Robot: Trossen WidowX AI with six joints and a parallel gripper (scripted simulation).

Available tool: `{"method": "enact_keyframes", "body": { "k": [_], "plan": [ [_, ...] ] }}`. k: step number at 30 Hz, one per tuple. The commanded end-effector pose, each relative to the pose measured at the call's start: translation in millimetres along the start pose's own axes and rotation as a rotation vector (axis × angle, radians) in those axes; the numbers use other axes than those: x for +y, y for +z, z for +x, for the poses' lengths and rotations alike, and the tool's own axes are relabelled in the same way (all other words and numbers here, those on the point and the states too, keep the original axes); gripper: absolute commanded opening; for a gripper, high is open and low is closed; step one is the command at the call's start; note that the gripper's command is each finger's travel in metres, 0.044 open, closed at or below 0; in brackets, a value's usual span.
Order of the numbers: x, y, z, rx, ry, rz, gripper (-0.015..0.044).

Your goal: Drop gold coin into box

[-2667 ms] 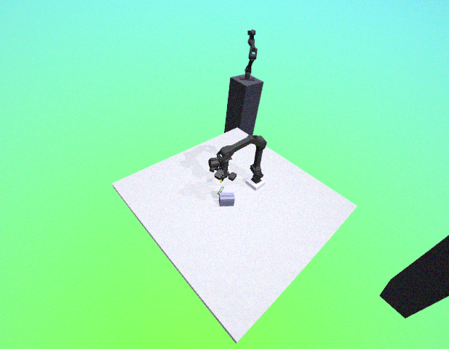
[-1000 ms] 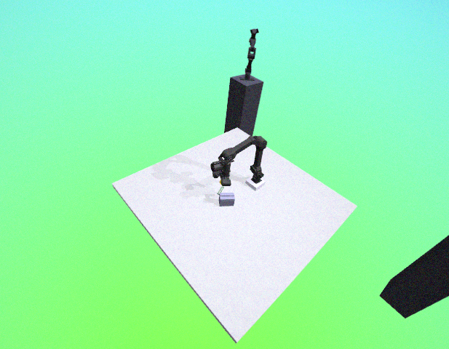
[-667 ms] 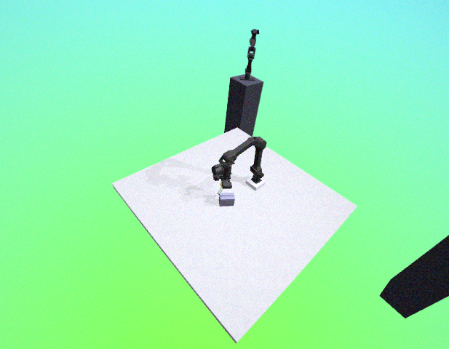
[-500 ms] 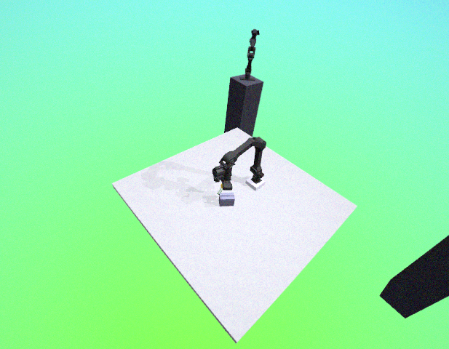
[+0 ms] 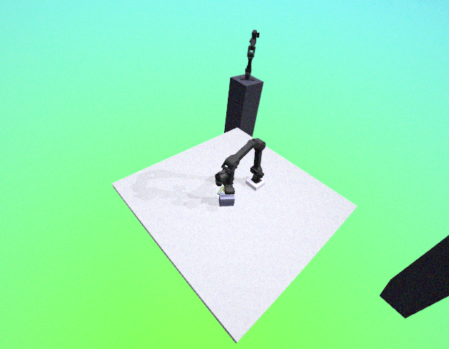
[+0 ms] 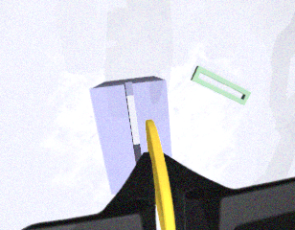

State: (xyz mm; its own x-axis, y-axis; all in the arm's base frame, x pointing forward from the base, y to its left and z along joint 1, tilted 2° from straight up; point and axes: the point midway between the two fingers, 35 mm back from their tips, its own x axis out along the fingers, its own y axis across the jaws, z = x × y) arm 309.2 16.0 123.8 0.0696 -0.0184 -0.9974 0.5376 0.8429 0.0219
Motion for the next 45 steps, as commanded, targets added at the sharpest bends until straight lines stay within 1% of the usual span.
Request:
{"method": "enact_keyframes", "body": {
  "k": [1,45],
  "plan": [
    [8.6,-2.7,1.7,0.004,-0.007,0.003,0.0000],
    [9.5,-4.1,6.0,-0.002,0.002,0.003,0.0000]
  ]
}}
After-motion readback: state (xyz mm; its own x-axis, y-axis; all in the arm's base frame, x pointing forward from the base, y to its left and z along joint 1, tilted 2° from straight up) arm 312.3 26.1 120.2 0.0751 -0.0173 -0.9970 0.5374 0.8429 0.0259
